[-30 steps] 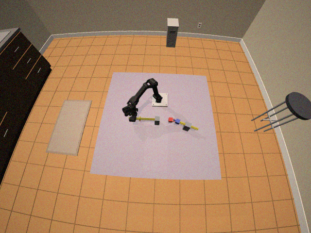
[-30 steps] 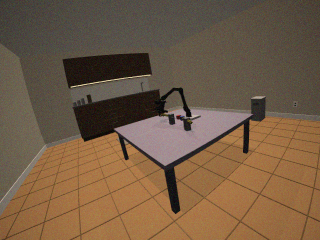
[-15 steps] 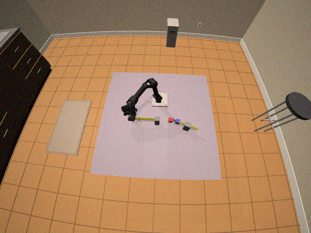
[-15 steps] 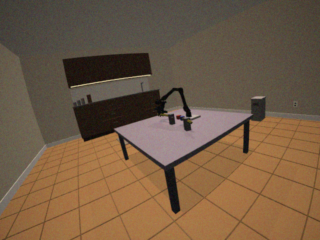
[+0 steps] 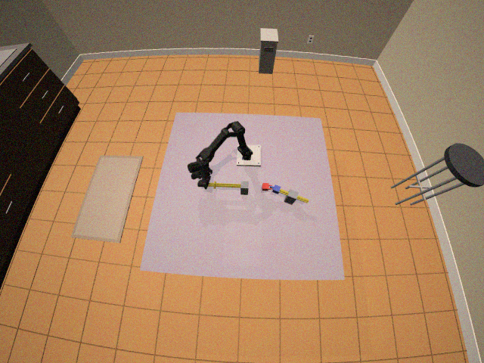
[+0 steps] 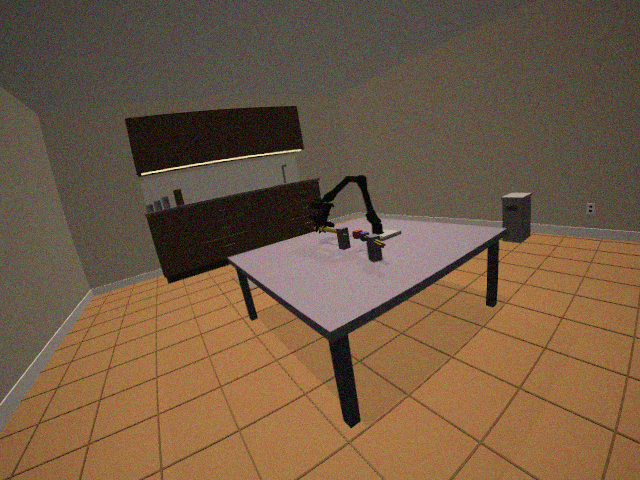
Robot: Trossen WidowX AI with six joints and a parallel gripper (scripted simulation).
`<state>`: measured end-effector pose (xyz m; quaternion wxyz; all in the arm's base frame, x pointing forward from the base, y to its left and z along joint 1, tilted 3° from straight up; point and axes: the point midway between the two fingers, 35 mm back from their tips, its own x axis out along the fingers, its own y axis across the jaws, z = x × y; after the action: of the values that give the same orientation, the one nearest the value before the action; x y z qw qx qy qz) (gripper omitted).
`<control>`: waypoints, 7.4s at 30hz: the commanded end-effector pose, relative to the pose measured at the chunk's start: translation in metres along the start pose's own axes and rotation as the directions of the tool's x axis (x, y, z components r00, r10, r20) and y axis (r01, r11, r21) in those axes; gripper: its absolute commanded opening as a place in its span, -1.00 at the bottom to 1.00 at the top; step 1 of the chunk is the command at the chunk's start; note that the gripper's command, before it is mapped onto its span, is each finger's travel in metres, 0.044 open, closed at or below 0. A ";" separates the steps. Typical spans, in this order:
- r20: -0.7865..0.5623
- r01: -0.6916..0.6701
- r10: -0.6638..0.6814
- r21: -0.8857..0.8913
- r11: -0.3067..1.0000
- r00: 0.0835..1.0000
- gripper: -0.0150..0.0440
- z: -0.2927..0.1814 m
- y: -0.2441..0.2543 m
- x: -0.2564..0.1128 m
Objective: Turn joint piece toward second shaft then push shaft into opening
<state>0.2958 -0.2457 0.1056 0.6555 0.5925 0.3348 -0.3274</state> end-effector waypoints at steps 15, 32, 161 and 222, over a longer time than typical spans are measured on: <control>-0.007 -0.105 0.105 -0.007 0.994 0.994 -0.26 0.007 0.000 0.003; 0.001 -0.155 0.155 0.000 0.988 0.988 -0.26 0.013 -0.001 0.000; -0.008 0.526 -0.526 -0.005 0.851 0.851 -0.49 -0.013 0.000 0.004; -0.012 0.543 -0.543 -0.009 0.840 0.839 -0.49 -0.107 0.000 0.003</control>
<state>0.2922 -0.1457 0.0987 0.5362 0.4732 0.4926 -0.4958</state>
